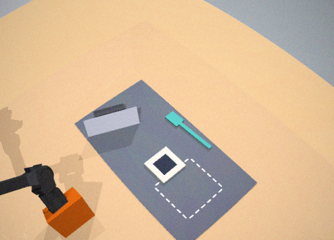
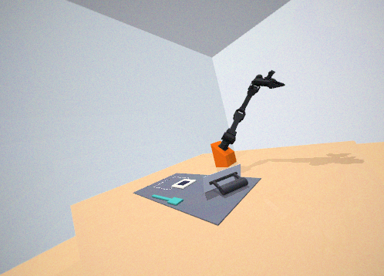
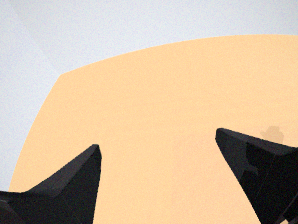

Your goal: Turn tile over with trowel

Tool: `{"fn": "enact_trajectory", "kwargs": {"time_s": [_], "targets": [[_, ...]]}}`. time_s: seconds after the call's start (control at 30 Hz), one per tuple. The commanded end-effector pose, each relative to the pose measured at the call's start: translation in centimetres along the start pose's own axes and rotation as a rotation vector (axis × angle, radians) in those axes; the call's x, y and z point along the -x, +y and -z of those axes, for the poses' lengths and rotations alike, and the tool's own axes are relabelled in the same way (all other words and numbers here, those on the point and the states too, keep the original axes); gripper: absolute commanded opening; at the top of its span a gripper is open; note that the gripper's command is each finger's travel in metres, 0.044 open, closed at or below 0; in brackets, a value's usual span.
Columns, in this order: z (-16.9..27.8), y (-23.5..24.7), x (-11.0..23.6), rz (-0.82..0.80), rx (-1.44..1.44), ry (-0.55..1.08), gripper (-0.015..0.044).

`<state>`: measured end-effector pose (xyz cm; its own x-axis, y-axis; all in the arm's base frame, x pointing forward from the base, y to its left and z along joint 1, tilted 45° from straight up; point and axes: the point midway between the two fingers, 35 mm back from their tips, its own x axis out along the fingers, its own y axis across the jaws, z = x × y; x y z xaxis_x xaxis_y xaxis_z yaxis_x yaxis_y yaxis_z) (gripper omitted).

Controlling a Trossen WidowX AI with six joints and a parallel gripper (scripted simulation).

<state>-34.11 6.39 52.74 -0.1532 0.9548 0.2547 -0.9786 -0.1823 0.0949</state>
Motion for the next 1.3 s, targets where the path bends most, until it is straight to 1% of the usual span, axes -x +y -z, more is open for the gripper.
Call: {"fn": "enact_trajectory", "kwargs": {"time_s": [0.0,0.1,0.3,0.33,0.37,0.47,0.67,0.97,1.27], "targets": [[-0.1,-0.1,0.0,0.001,0.001,-0.001,0.0374],[-1.5,-2.0,-0.4,0.018,0.019,-0.011,0.0295],[-5.8,-9.4,-1.6,0.094,0.086,-0.035,0.0137],[-5.9,-9.5,-1.6,0.096,0.084,-0.039,0.0111],[-6.0,-9.5,-1.6,0.102,0.08,-0.052,0.01],[-7.3,-10.8,-1.7,0.14,0.073,-0.107,0.01],[-9.0,-16.0,-2.3,0.208,0.144,-0.093,0.01],[-10.8,-28.0,-2.9,0.363,0.282,-0.027,0.01],[-9.7,-39.0,-3.0,0.476,0.436,0.132,0.01]]}}
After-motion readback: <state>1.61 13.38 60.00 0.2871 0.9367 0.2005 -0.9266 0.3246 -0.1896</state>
